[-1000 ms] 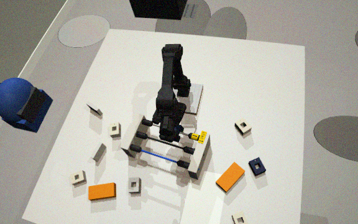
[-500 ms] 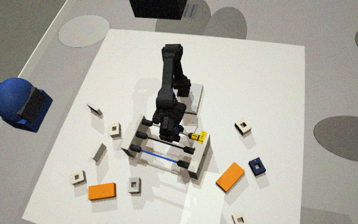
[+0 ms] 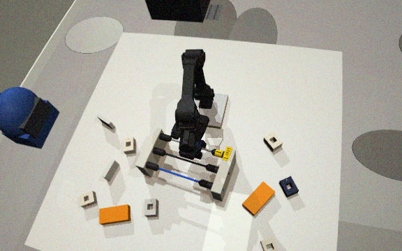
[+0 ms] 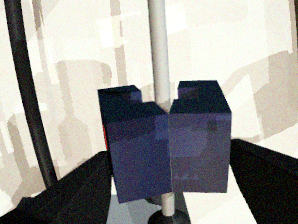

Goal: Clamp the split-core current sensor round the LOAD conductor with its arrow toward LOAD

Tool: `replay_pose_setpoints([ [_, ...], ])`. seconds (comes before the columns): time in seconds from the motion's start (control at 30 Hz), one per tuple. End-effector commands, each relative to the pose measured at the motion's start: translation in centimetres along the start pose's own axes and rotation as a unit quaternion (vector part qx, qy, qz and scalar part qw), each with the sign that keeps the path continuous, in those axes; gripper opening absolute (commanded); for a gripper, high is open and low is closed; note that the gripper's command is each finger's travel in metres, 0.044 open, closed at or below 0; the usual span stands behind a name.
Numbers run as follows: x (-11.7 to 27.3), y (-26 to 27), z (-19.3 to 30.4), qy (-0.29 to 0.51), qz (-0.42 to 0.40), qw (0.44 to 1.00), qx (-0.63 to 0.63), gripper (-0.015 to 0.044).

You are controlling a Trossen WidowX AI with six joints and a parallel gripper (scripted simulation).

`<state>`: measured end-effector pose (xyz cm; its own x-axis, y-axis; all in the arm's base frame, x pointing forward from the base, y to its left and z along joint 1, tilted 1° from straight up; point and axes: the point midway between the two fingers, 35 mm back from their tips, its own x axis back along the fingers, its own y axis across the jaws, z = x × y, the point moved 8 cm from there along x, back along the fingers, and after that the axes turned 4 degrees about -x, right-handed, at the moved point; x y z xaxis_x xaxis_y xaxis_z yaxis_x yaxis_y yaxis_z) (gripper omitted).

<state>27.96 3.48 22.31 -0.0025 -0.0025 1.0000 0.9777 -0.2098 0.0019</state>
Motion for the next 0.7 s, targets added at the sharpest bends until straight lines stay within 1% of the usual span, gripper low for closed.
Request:
replay_pose_setpoints([
  [0.0, 0.1, 0.02, 0.01, 0.0, -0.001, 1.0, 0.0, 0.0],
  [0.47, 0.1, 0.02, 0.01, 0.0, -0.001, 1.0, 0.0, 0.0],
  [0.67, 0.1, 0.02, 0.01, 0.0, -0.001, 1.0, 0.0, 0.0157],
])
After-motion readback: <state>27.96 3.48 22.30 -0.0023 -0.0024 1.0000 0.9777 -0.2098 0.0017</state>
